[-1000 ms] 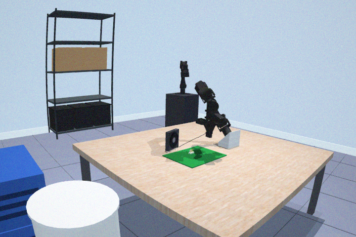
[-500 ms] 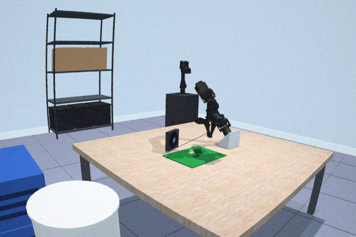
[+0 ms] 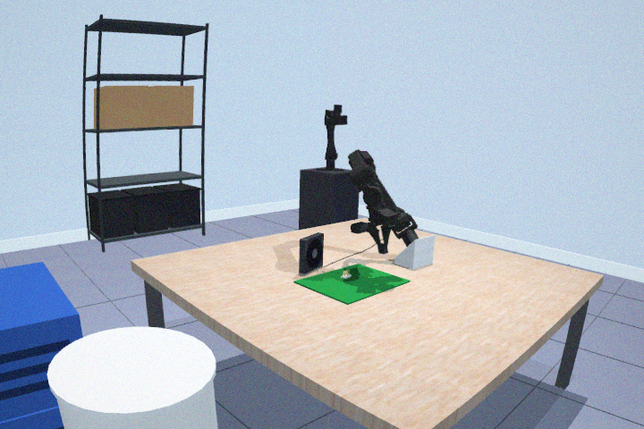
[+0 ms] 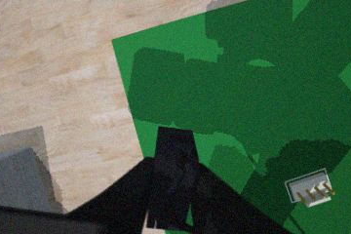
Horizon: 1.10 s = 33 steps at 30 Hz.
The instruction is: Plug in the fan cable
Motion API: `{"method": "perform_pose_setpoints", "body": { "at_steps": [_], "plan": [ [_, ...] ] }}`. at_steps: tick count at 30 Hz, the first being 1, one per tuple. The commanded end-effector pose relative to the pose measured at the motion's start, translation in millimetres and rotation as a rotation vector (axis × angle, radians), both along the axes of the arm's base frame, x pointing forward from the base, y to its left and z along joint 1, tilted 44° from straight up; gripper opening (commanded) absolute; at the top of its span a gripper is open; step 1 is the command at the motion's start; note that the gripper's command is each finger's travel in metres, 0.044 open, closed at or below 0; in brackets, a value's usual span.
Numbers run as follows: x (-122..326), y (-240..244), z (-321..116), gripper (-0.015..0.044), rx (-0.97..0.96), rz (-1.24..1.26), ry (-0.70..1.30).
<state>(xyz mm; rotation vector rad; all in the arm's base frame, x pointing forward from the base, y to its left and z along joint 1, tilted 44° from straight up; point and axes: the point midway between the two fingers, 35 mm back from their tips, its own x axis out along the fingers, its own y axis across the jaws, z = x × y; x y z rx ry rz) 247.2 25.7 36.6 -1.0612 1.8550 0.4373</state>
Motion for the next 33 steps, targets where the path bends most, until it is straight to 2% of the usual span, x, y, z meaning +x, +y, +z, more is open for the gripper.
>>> {"method": "perform_pose_setpoints", "body": {
  "at_steps": [1,33],
  "plan": [
    [-6,-3,-4,0.0000,0.070,-0.017,0.008],
    [-16,-14,-15,0.0000,0.601,-0.006,-0.162]
  ]
}}
